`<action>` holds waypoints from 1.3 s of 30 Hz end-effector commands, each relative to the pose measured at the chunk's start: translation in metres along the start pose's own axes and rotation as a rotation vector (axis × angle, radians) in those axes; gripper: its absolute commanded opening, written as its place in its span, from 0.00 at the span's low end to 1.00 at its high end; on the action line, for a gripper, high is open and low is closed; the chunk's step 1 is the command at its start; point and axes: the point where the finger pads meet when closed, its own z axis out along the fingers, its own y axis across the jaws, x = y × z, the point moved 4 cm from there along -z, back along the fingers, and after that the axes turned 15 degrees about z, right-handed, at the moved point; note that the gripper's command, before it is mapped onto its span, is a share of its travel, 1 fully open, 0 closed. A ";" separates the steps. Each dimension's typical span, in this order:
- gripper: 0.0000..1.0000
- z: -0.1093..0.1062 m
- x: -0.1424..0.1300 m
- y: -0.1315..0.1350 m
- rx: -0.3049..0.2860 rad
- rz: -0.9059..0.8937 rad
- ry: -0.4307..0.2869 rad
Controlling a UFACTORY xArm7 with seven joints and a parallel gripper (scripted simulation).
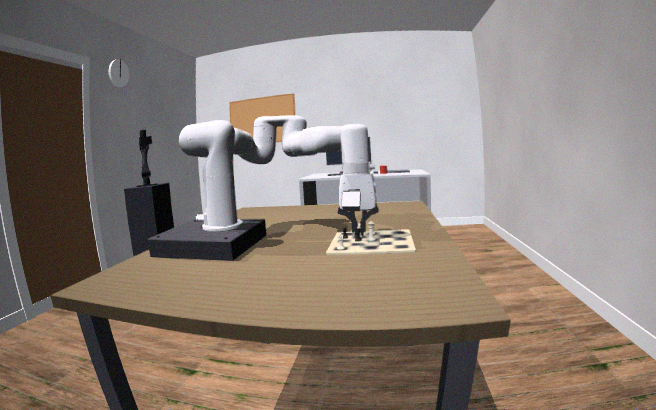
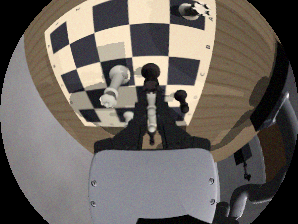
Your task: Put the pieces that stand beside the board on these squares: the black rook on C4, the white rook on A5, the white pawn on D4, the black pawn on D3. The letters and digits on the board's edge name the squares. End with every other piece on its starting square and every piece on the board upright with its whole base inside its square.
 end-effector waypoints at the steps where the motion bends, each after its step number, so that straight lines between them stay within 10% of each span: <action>1: 0.00 -0.001 0.000 -0.001 0.003 0.000 -0.001; 21: 0.00 -0.001 0.000 -0.001 0.003 0.000 -0.001; 39: 0.34 -0.001 0.000 -0.001 0.003 0.000 -0.001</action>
